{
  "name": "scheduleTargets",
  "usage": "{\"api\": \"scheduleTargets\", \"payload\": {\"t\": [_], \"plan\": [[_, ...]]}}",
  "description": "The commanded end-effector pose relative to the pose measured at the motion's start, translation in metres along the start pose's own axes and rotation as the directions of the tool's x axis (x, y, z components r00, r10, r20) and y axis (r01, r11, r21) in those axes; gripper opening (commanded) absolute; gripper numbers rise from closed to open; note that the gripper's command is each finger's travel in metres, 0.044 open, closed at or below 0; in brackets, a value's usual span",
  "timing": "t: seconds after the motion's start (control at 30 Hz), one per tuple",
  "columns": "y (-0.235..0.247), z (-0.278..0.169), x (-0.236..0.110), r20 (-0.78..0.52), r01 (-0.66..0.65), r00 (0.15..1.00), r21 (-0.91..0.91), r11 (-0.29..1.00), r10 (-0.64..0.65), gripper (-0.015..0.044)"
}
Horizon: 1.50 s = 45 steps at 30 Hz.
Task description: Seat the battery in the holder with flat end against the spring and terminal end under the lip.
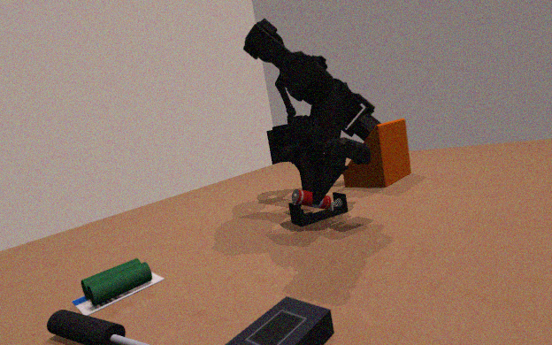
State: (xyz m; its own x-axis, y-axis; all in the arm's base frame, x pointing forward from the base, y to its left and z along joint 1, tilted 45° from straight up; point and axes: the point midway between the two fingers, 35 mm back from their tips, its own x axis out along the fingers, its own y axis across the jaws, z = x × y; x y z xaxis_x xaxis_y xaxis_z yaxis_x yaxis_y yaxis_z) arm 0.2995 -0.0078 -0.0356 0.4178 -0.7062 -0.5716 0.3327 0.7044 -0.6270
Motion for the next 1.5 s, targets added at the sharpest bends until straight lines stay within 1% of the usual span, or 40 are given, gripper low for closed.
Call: {"api": "scheduleTargets", "payload": {"t": [0.0, 0.5, 1.17, 1.47], "plan": [[-0.001, -0.001, 0.001, 0.02, 0.0, 1.0, -0.005, 1.0, 0.0, 0.0081], [-0.007, -0.007, 0.002, 0.085, -0.011, 0.996, -0.006, 1.0, 0.011, 0.0081], [-0.007, -0.027, -0.004, 0.079, -0.016, 0.997, -0.007, 1.0, 0.016, 0.0081], [-0.005, -0.027, -0.003, 0.059, -0.021, 0.998, -0.008, 1.0, 0.022, 0.0081]]}}
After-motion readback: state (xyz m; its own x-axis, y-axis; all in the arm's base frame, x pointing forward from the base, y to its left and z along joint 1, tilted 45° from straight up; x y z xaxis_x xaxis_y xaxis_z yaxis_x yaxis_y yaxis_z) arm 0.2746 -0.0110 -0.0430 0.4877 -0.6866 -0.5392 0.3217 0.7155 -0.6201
